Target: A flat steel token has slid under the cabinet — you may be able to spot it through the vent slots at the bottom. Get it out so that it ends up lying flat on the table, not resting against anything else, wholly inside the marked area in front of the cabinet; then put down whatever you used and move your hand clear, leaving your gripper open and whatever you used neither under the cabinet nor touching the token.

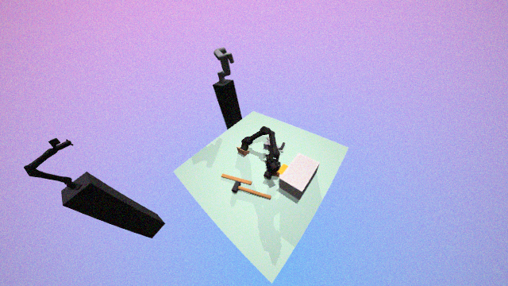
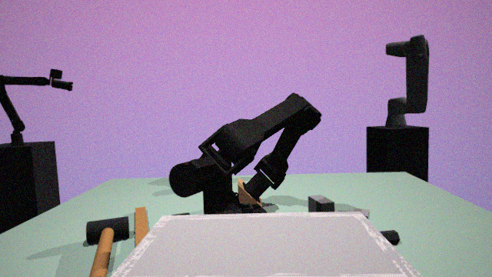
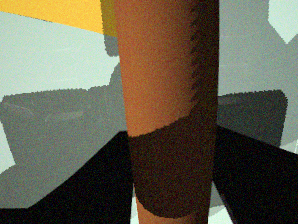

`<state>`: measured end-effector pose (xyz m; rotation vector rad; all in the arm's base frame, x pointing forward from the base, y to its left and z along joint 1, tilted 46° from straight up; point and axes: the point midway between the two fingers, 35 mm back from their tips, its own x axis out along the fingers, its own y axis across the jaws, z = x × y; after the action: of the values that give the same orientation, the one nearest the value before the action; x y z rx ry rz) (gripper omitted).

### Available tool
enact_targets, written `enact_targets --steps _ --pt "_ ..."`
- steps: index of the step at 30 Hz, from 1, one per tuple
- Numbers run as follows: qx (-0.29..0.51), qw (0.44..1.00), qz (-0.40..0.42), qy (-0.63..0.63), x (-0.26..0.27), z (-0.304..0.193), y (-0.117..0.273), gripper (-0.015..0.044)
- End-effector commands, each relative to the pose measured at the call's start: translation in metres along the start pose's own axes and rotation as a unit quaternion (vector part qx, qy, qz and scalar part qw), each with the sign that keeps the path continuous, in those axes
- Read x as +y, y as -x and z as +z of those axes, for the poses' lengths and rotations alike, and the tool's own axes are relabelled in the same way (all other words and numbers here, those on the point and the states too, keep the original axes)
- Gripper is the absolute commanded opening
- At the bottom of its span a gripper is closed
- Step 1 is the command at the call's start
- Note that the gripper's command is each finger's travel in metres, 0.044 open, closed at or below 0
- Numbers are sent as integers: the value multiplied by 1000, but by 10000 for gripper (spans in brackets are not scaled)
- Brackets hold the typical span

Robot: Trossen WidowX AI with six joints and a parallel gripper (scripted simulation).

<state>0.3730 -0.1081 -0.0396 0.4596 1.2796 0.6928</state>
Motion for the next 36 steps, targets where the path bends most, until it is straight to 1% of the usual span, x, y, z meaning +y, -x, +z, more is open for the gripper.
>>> enact_targets --steps 1,36 --pt "0 1000 2 2 1 -5 0 0" --pt "1 1000 1 1 -3 -47 -1 0"
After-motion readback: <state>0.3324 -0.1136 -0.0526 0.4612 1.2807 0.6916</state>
